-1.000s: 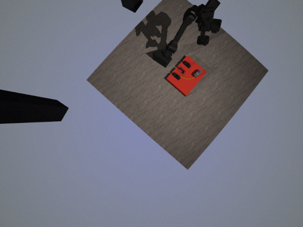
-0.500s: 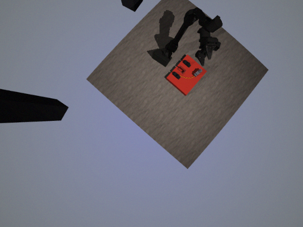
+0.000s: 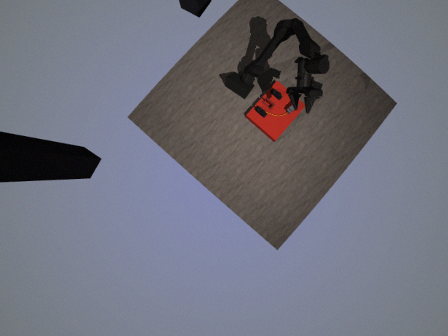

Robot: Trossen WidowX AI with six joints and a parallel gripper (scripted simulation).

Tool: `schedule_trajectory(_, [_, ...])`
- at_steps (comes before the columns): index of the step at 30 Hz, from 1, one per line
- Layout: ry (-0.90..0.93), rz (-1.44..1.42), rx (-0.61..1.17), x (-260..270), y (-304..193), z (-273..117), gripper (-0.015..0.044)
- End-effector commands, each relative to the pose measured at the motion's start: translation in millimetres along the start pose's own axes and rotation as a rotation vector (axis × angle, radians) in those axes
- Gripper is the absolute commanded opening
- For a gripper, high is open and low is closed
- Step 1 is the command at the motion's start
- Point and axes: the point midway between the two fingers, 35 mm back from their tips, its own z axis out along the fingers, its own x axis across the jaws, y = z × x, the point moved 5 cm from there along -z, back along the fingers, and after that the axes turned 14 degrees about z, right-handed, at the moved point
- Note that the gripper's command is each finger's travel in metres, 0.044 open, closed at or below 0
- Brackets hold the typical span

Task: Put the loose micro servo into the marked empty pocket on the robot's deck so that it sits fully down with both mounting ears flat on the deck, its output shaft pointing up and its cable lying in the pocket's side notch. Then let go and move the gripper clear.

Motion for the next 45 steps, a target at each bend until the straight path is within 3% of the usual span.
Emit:
schedule_trajectory(1, [0.112,-0.051,-0.013,20.3,6.5,14.3,0.0440])
schedule_trajectory(16, [0.580,-0.245,-0.093,110.2,34.8,54.3,0.0440])
schedule_trajectory(32, [1.059,-0.373,-0.208,202.2,59.7,63.4,0.0440])
schedule_trajectory(45, [1.100,-0.379,-0.219,232.3,63.2,73.2,0.0440])
